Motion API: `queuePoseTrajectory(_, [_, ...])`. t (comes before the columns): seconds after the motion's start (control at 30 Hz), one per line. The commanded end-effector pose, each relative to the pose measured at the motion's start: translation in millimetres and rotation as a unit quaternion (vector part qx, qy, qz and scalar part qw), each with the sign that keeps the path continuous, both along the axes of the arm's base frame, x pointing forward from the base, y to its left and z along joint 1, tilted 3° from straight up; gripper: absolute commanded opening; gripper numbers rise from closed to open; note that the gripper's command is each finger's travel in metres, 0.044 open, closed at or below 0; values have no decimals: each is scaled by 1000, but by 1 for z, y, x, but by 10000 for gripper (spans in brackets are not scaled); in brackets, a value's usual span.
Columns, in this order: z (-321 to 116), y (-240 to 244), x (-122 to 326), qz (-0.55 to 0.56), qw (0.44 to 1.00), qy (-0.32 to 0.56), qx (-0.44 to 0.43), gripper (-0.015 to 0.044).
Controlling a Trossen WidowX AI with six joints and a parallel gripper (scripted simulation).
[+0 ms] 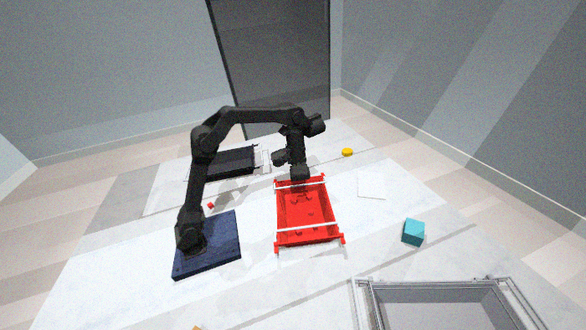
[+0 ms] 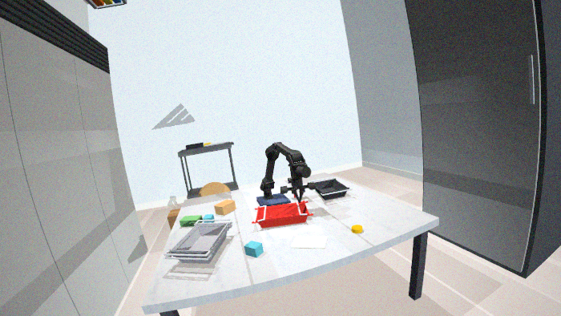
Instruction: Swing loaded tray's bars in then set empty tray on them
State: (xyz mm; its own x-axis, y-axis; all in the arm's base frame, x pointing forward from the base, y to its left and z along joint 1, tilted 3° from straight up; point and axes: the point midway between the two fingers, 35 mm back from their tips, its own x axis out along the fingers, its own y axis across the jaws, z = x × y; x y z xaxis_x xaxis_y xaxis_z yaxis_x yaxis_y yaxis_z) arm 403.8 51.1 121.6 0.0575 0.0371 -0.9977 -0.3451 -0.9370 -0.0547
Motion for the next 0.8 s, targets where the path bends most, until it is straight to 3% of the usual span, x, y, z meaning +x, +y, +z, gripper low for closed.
queuePoseTrajectory(0.0, [0, 0, 0, 0, 1000, 0, 0, 0])
queuePoseTrajectory(0.43, [0, 0, 0, 0, 1000, 0, 0, 0])
queuePoseTrajectory(0.77, [20, -1, 1, 0, 1000, -5, 1, 262])
